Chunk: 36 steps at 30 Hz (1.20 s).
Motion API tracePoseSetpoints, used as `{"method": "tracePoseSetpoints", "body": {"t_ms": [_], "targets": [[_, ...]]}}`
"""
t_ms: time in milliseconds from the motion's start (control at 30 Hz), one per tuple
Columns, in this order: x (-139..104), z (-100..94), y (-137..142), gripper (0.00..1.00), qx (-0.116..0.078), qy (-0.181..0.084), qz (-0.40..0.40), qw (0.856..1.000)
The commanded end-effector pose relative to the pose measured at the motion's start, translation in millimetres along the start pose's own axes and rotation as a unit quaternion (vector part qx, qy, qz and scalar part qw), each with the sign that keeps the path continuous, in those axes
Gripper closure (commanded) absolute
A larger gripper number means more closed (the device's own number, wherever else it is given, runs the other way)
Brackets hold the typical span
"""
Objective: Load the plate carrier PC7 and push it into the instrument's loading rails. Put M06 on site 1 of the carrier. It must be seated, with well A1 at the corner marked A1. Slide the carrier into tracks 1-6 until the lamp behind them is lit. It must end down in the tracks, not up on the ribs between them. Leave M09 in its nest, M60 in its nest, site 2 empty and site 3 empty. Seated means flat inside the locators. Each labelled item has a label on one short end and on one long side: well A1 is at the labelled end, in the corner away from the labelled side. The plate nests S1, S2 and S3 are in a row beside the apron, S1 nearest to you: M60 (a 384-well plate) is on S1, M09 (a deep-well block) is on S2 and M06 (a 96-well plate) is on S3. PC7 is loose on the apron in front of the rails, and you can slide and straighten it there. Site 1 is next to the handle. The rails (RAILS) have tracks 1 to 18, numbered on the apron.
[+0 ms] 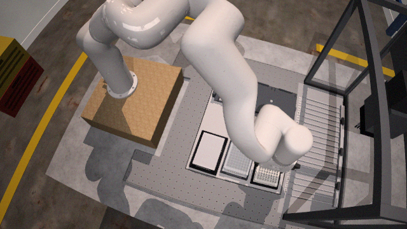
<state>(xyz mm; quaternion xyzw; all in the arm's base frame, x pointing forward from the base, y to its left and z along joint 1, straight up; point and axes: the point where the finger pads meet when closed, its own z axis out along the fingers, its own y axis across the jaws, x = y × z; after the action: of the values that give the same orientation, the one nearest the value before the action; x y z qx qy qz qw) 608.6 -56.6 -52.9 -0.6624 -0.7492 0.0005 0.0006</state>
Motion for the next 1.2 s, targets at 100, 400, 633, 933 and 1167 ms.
{"method": "tracePoseSetpoints", "body": {"t_ms": [100, 400, 633, 933, 1167], "targets": [[-0.4, 0.0, 1.7, 0.0, -0.002, 0.0, 0.0, 1.0], [-0.4, 0.0, 1.7, 0.0, -0.002, 0.0, 0.0, 1.0], [-0.4, -0.7, 1.7, 1.0, -0.002, 0.0, 0.0, 1.0], [-0.4, -0.7, 1.7, 1.0, -0.002, 0.0, 0.0, 1.0], [-0.4, -0.7, 1.7, 1.0, -0.002, 0.0, 0.0, 1.0]]}}
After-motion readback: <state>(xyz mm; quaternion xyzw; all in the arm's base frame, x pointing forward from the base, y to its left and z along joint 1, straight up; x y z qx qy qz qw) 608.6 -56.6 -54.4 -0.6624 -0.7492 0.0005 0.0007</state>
